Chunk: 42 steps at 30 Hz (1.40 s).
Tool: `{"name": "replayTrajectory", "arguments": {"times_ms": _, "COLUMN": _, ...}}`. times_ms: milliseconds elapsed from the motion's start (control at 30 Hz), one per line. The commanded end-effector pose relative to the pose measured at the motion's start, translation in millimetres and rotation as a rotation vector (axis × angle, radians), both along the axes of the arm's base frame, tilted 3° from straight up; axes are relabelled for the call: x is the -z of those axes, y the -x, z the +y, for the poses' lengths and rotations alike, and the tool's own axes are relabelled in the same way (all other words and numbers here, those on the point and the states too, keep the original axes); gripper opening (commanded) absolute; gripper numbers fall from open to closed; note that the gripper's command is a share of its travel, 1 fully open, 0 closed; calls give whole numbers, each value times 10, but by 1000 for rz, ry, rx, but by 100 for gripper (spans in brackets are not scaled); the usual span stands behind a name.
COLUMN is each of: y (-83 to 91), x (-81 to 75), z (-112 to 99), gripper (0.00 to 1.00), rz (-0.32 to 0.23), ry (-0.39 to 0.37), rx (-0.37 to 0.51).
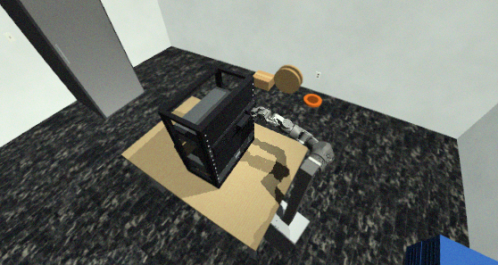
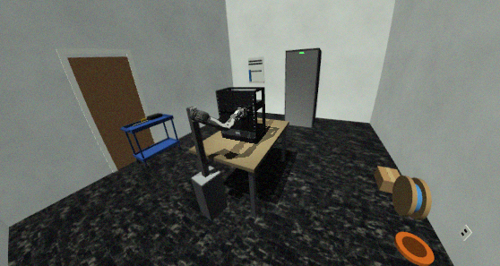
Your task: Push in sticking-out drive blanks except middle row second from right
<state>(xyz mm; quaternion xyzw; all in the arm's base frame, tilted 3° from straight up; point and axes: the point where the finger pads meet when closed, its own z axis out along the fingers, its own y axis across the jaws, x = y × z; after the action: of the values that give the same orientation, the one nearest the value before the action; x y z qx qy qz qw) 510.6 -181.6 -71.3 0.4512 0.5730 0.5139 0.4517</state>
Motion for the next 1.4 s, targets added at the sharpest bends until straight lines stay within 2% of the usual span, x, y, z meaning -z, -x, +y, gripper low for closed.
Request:
{"name": "replayTrajectory", "arguments": {"times_ms": 0, "y": -15, "x": -112, "z": 86, "gripper": 0, "rz": -30, "ry": -8, "rx": -22}}
{"name": "replayTrajectory", "arguments": {"times_ms": 1367, "y": -66, "x": -146, "z": 127, "gripper": 0, "rz": -30, "ry": -8, "rx": -22}}
